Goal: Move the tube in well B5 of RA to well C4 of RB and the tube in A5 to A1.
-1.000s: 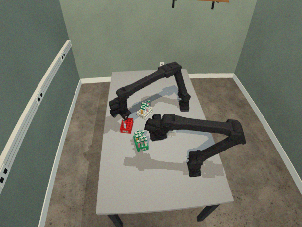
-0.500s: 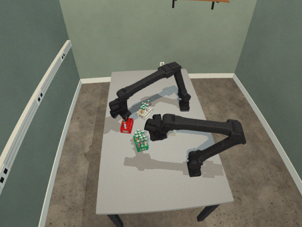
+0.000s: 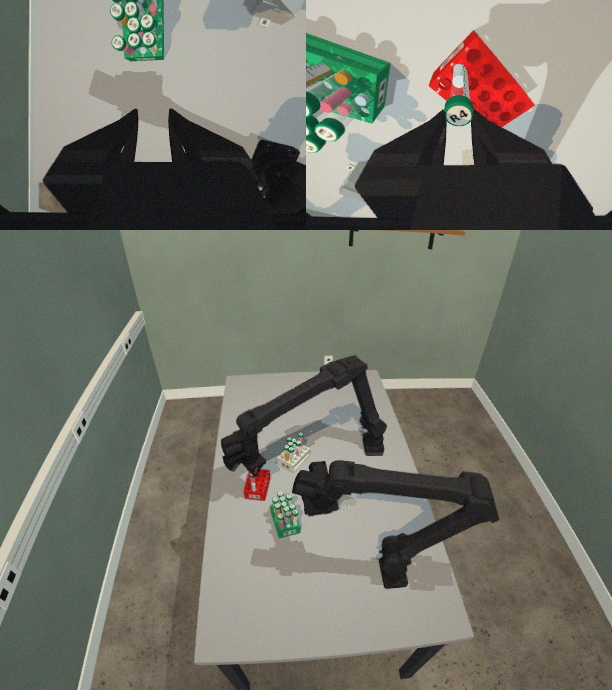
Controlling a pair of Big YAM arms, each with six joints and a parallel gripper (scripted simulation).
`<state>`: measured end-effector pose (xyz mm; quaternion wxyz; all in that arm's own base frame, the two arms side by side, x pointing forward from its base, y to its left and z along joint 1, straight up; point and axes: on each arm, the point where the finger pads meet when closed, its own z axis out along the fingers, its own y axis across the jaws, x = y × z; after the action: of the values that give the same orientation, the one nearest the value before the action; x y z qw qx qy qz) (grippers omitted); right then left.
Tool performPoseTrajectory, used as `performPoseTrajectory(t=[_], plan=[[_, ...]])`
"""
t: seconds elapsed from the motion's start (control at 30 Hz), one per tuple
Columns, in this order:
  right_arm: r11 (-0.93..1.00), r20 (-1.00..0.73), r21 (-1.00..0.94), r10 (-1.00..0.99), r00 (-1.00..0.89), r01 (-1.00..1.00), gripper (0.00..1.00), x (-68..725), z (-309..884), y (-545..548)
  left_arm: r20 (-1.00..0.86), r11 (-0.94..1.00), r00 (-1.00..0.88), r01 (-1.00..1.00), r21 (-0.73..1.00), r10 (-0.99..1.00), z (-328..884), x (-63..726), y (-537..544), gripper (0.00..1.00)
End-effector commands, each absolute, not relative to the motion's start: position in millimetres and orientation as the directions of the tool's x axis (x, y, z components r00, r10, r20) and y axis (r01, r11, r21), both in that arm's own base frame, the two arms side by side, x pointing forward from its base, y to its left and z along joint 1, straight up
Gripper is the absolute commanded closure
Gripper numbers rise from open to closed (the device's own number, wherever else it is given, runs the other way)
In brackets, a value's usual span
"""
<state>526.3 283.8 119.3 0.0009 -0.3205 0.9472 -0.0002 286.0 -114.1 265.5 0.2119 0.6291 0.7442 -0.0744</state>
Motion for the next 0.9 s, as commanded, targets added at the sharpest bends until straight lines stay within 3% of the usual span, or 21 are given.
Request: performPoseTrajectory(t=[0.0, 0.87], plan=[[0.797, -0.013, -0.001, -0.604, -0.797, -0.604, 1.00, 538, 114, 279, -0.420, 0.199, -0.103, 0.961, 0.190, 0.902, 281, 293, -115, 0.70], [0.798, -0.009, -0.001, -0.603, -0.798, -0.603, 1.00, 537, 100, 279, -0.420, 0.199, -0.103, 0.961, 0.190, 0.902, 281, 293, -115, 0.70]])
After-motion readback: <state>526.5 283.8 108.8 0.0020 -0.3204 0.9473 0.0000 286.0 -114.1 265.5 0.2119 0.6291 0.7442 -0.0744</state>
